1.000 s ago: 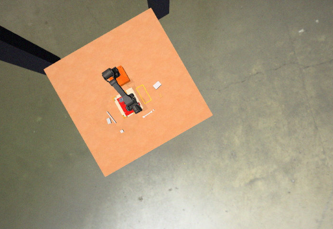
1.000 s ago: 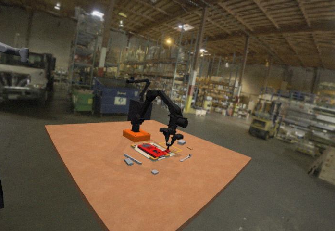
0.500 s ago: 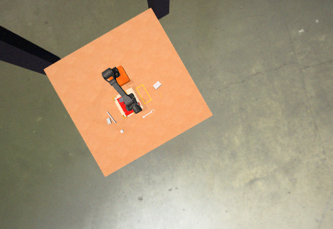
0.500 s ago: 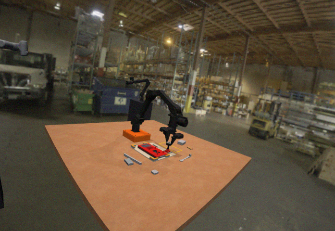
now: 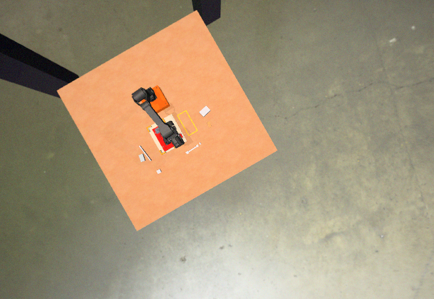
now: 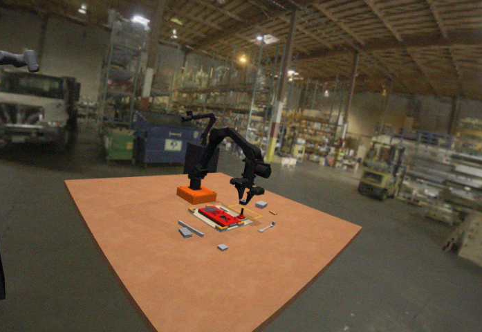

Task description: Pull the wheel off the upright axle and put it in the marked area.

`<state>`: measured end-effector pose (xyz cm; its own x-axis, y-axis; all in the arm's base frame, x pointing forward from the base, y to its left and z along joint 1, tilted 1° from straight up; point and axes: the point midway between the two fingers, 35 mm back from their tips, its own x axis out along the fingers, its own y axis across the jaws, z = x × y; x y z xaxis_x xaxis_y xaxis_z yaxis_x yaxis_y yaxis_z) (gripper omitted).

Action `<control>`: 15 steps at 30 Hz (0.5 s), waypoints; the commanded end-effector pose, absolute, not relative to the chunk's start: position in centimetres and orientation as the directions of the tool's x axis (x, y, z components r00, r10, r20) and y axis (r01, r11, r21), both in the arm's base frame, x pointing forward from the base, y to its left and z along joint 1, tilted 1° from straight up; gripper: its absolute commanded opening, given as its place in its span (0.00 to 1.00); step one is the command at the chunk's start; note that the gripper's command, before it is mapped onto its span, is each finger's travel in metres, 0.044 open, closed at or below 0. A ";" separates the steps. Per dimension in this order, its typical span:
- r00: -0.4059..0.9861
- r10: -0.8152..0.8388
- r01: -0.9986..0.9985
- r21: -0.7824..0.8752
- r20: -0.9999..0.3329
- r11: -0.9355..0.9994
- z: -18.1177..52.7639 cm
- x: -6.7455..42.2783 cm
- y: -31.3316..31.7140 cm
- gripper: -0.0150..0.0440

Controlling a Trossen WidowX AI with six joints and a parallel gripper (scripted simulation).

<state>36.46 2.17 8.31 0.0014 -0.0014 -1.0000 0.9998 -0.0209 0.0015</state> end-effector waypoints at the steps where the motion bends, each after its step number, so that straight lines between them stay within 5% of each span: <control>1: 0.019 -0.003 1.000 0.019 -1.000 -0.021 9.9 36.5 2.2 0.25; 15: 0.008 0.000 1.000 0.008 -1.000 0.007 9.2 34.7 6.1 0.25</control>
